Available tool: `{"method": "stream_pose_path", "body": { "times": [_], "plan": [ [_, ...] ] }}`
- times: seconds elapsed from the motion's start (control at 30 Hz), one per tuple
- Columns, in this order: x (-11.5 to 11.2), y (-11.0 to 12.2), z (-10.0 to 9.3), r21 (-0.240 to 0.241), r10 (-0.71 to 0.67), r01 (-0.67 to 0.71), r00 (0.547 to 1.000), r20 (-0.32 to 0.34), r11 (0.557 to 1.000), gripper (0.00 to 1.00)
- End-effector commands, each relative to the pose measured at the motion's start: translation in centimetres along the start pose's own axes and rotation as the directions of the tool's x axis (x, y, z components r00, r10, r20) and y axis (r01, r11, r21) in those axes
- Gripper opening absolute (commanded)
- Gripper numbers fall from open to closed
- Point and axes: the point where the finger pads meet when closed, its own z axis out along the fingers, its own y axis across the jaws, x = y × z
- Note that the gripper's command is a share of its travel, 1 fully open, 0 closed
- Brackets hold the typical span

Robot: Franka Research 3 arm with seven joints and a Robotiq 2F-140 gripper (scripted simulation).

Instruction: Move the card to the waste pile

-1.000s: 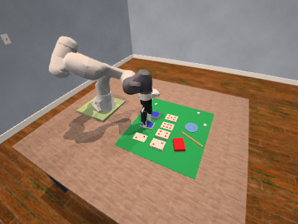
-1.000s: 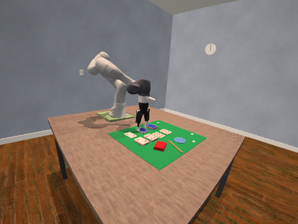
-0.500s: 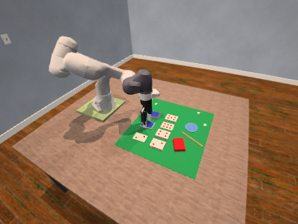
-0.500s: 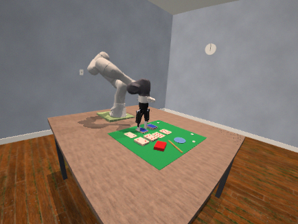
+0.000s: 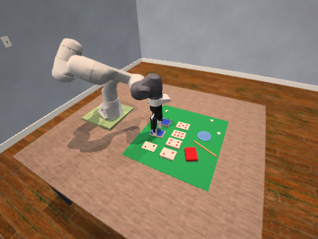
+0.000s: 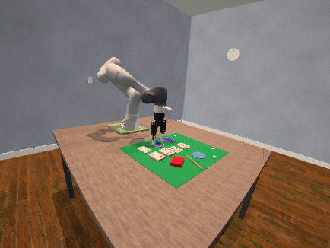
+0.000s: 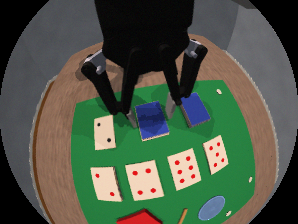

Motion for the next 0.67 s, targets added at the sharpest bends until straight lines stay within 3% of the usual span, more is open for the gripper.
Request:
{"method": "stream_pose_path", "body": {
  "times": [0.0,0.63],
  "plan": [
    [-0.07,0.10,-0.55,-0.001,0.000,0.000,1.000,0.003,1.000,0.50],
    [-0.07,0.10,-1.13,-0.001,0.000,0.000,1.000,0.003,1.000,0.50]
  ]
}}
